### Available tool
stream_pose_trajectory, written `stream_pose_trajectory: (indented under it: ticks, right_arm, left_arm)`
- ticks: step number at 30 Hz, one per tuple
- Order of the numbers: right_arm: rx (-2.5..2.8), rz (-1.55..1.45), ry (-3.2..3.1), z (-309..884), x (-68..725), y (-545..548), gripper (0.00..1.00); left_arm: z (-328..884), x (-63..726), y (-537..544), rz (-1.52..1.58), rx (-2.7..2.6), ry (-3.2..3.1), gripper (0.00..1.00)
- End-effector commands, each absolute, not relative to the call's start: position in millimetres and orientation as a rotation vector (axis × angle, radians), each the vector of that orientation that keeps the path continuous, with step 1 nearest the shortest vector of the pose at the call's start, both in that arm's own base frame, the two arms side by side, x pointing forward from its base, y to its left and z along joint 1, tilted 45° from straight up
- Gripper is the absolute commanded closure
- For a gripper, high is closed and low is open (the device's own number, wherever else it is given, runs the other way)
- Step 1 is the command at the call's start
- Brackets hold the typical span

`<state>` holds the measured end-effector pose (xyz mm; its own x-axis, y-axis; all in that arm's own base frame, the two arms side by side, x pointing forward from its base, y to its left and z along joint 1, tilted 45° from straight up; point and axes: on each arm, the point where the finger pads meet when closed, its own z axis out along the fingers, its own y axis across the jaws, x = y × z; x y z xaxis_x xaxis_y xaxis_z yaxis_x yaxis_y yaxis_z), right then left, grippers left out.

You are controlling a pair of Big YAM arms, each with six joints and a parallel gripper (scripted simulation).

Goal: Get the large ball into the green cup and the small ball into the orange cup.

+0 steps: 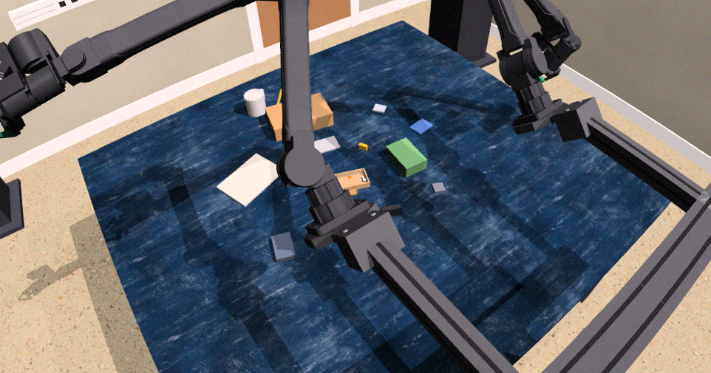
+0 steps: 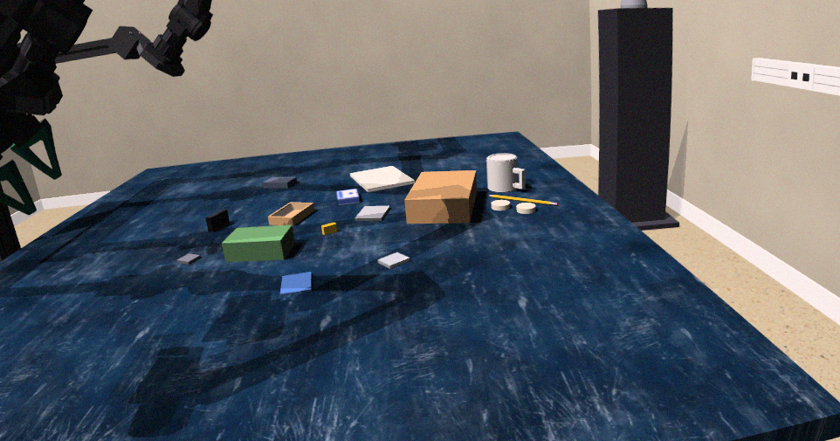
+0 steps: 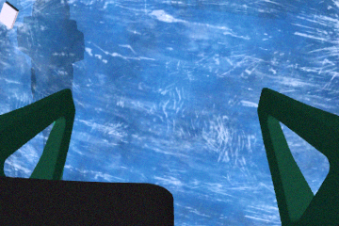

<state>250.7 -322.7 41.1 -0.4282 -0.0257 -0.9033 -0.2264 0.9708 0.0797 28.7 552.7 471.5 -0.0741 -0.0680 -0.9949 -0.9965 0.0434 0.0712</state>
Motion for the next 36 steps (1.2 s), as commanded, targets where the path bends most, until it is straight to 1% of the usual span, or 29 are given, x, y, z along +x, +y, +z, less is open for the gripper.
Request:
stream_pose_trajectory:
  ticks: [1, 16, 30, 36]
  right_arm:
    - [-0.182, 0.214, 2.004, 44.1, 250.4, -326.8, 0.0]
    - [-0.182, 0.214, 2.004, 44.1, 250.4, -326.8, 0.0]
    - [-0.183, 0.214, 2.004, 44.2, 250.5, -326.8, 0.0]
    - [-0.228, 0.191, 2.018, 54.8, 265.1, -329.5, 0.0]
  left_arm:
    - [495.6, 4.5, 547.3, 1.227, -1.203, 1.242, 0.0]
    - [504.2, -21.1, 541.7, 1.244, -1.232, 1.187, 0.0]
    - [505.1, -23.7, 541.1, 1.246, -1.235, 1.181, 0.0]
    - [505.1, -23.7, 541.1, 1.246, -1.235, 1.181, 0.0]
